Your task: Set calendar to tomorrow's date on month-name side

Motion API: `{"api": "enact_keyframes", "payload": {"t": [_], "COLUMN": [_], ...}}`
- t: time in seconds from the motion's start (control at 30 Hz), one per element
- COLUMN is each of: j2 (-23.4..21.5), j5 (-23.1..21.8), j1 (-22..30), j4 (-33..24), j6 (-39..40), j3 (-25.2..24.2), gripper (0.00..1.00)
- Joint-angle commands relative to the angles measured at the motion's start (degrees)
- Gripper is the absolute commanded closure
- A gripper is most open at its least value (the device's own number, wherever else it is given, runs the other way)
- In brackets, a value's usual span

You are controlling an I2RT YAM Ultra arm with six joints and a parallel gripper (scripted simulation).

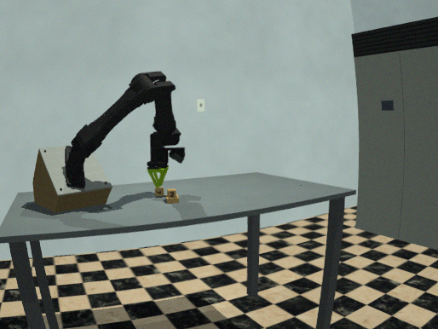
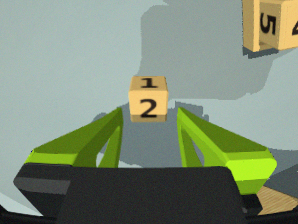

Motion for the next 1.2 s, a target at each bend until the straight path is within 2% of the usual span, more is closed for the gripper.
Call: {"api": "enact_keyframes", "payload": {"t": [0.0,1.17], "j2": [-0.08,-0.52], "j5": [0.53,0.53], "j1": [1.03,0.81], "j4": [-0.6,-0.57], "j6": [-0.55,-0.61], "j3": [1.82,2.21], "gripper": [0.55,0.55]}}
